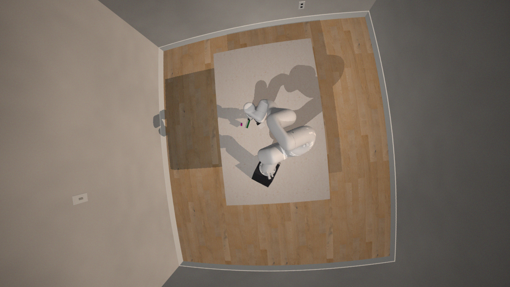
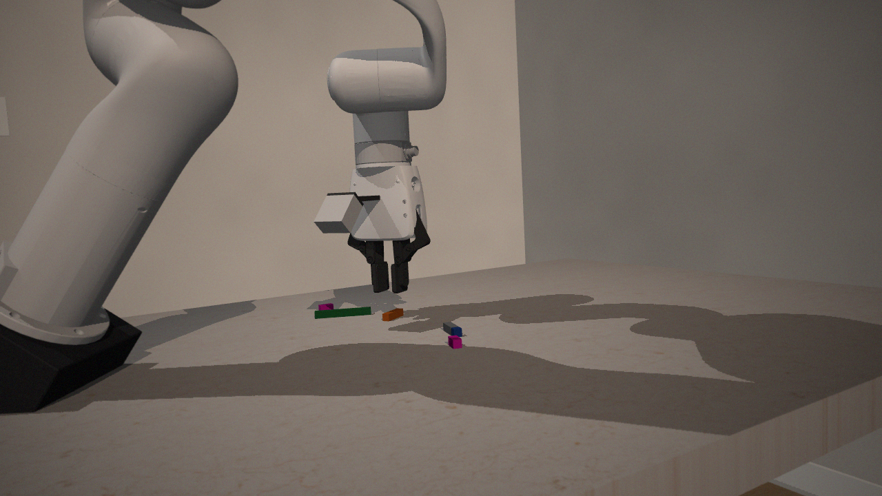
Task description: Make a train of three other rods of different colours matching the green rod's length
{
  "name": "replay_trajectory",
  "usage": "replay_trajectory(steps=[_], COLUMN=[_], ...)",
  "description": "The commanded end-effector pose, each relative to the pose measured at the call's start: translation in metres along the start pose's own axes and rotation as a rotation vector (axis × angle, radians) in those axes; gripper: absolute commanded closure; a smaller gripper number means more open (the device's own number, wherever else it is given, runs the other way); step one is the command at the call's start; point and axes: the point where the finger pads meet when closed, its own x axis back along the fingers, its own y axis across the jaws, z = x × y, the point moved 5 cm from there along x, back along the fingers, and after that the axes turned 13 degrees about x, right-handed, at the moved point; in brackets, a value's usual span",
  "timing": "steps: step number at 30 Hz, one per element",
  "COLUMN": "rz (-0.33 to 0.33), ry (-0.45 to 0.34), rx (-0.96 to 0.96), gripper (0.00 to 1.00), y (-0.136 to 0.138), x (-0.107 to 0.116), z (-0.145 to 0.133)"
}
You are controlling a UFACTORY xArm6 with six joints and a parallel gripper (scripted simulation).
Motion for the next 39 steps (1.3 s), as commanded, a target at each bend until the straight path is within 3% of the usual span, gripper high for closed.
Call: replay_trajectory(steps=[1,15,39], rz=[0.002,0.002,0.002], ry=[-0.004,-0.004,-0.004], rx=[-0.001,-0.001,-0.001], gripper=[0.76,0.76,0.76], y=[-0.001,0.0,0.0], x=[-0.003,-0.019,-0.022], z=[-0.001,-0.002,-0.002])
